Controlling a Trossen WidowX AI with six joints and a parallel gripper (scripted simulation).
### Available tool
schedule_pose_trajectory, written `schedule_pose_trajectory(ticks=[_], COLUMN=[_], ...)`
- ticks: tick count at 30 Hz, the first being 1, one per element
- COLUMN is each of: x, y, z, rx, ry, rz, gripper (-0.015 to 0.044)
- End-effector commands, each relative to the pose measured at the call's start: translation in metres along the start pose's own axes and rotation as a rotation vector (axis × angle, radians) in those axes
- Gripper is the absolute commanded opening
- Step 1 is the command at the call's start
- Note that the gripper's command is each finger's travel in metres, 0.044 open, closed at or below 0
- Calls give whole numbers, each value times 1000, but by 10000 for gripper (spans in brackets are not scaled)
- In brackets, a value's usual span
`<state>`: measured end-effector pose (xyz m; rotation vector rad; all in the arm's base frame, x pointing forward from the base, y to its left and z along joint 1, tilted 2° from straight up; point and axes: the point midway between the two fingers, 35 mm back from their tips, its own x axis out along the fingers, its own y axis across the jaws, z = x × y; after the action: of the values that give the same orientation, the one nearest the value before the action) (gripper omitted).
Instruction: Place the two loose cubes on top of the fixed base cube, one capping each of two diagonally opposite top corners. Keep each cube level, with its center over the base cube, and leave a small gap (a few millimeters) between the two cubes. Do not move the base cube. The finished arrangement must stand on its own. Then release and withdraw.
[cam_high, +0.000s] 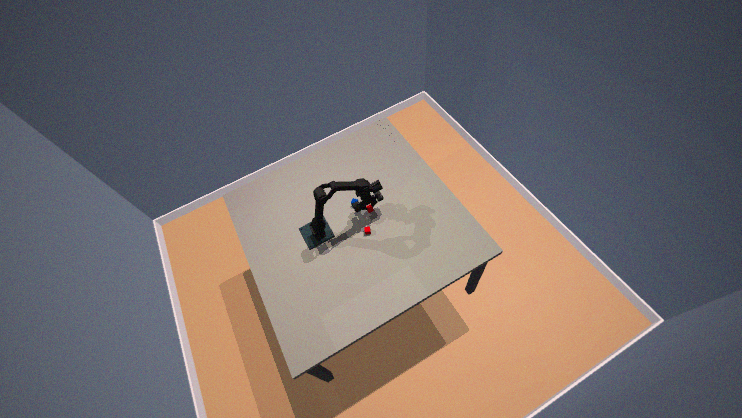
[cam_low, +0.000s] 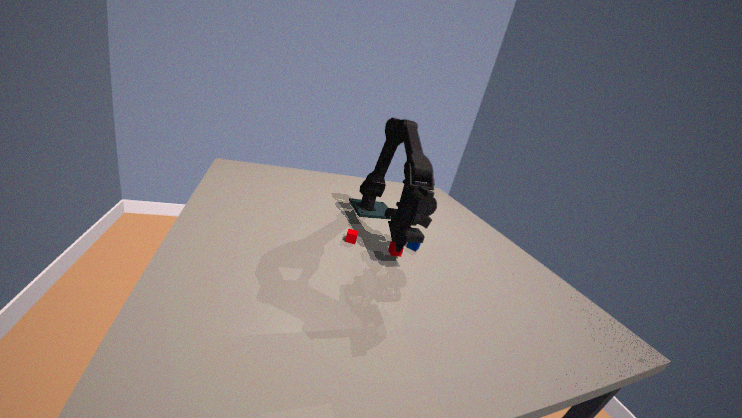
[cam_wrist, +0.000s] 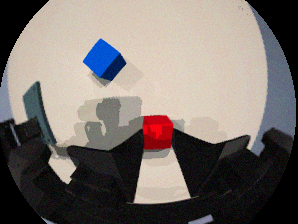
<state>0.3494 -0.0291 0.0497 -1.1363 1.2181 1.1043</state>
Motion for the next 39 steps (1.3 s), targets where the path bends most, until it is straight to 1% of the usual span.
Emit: schedule_pose_trajectory(ticks=[1, 39], x=[-11, -55], y=[-4, -3], z=[1, -1], rx=[-5, 4], ry=[-2, 1], rz=[-16, 18], gripper=[105, 105])
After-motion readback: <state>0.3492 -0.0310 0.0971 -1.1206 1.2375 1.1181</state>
